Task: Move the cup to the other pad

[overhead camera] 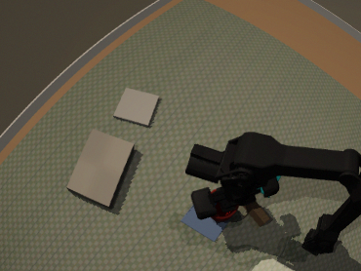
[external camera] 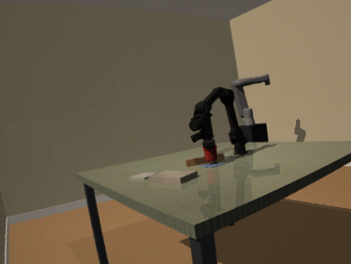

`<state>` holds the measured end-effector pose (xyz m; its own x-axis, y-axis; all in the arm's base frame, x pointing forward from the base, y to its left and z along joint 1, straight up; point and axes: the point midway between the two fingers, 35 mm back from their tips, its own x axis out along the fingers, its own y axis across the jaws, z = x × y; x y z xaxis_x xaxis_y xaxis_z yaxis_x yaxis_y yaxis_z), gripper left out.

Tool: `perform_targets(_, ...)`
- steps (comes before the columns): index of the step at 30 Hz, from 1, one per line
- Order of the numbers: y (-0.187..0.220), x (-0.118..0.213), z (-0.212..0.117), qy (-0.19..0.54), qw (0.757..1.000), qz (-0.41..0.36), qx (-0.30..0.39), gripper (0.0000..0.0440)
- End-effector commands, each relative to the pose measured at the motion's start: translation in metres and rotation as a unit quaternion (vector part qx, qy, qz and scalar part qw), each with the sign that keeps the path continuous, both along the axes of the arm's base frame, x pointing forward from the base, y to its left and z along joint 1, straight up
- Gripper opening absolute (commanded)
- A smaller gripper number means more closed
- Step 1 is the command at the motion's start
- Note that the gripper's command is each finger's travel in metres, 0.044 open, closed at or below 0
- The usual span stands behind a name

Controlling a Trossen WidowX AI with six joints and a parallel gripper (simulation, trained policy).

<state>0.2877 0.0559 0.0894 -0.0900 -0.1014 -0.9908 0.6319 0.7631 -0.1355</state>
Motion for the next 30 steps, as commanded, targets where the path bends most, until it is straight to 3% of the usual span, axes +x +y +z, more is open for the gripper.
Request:
perform_targets(1, -0.002, 0.0, 0.017, -0.017, 1.0, -0.016, 0.008, 0.0001)
perform_targets(14, -0.024, 0.002, 0.056, -0.059, 0.995, -0.075, 0.018, 0.0)
perform_targets(30, -0.07, 0.009, 0.072, -0.113, 0.984, -0.138, 0.015, 0.0)
